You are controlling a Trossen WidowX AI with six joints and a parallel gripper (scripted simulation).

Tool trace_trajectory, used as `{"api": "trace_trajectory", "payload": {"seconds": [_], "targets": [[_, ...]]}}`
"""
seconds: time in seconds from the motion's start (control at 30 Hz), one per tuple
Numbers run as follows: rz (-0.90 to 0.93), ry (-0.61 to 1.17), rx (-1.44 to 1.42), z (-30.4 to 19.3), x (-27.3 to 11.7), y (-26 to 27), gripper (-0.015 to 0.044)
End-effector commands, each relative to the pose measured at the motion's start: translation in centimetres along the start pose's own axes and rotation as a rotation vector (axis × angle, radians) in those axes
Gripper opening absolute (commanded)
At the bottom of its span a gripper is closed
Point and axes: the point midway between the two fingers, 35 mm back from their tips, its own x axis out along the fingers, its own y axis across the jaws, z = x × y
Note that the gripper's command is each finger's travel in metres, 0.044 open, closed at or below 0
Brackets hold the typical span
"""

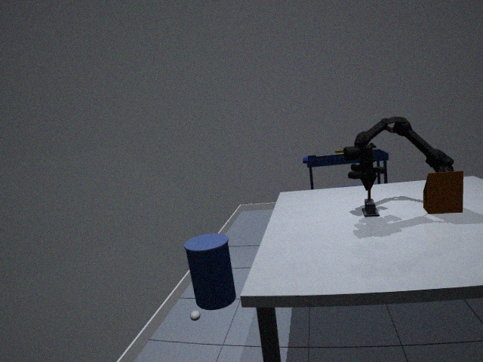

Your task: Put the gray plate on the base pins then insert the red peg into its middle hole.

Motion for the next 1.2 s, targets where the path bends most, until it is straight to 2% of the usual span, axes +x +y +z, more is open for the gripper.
{"api": "trace_trajectory", "payload": {"seconds": [0.0,1.17], "targets": [[-0.002,-0.005,-0.004,0.1,0.0,0.0,0.0000],[-0.001,0.000,0.000,0.1,1.5,-0.1,0.0000]]}}
